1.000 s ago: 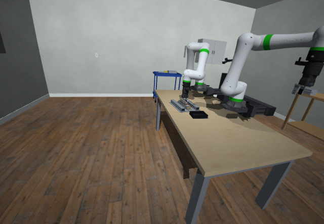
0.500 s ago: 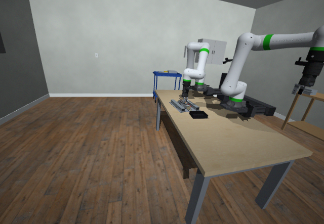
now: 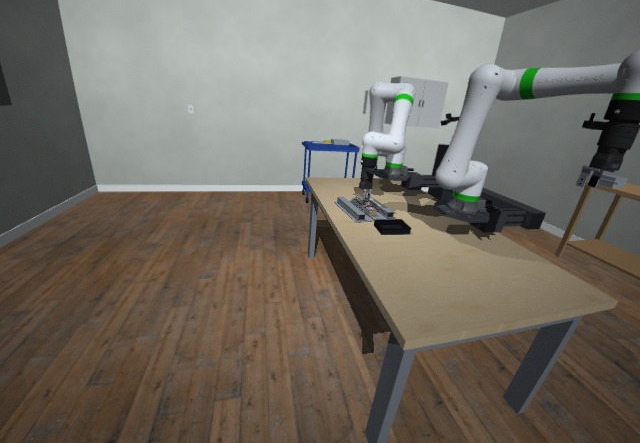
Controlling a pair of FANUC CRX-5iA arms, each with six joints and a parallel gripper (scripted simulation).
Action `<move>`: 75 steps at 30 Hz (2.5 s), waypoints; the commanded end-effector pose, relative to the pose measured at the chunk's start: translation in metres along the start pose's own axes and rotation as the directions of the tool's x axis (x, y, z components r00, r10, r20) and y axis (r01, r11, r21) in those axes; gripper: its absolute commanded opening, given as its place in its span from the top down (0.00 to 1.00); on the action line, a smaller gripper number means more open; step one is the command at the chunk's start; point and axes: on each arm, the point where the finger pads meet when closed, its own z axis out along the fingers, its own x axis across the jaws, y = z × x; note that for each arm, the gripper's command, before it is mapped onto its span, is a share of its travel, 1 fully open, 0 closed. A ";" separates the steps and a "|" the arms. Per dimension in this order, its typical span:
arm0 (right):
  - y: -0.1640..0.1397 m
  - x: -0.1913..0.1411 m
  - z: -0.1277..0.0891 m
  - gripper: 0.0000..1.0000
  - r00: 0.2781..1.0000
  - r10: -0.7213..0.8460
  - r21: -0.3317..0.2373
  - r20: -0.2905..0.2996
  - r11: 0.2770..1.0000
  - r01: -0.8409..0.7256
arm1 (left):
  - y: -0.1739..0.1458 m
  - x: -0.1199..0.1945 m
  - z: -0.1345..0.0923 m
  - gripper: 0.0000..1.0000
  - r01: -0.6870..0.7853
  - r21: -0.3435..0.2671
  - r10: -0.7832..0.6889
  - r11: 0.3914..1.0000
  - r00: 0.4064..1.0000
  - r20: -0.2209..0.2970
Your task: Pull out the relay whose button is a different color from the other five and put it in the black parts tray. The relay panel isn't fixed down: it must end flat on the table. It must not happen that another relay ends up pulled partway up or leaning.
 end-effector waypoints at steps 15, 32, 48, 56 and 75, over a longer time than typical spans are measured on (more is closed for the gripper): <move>0.000 0.000 -0.027 1.00 1.000 0.000 0.001 -0.001 1.000 0.000 | 0.000 0.000 -0.001 0.00 0.000 -0.002 0.000 1.000 1.000 0.000; 0.000 0.000 -0.046 1.00 1.000 0.000 0.001 -0.001 1.000 0.000 | 0.000 0.000 -0.001 0.00 0.000 -0.002 0.000 1.000 1.000 0.000; 0.000 0.000 -0.049 1.00 1.000 0.000 0.001 -0.001 1.000 0.000 | 0.000 0.000 -0.001 0.00 0.000 -0.002 0.000 1.000 1.000 0.000; 0.000 0.000 -0.049 1.00 1.000 0.000 0.001 -0.001 1.000 0.000 | 0.000 0.000 -0.001 0.00 0.000 -0.002 0.000 1.000 1.000 0.000; 0.000 0.000 -0.049 1.00 1.000 0.000 0.001 -0.001 1.000 0.000 | 0.000 0.000 -0.001 0.00 0.000 -0.002 0.000 1.000 1.000 0.000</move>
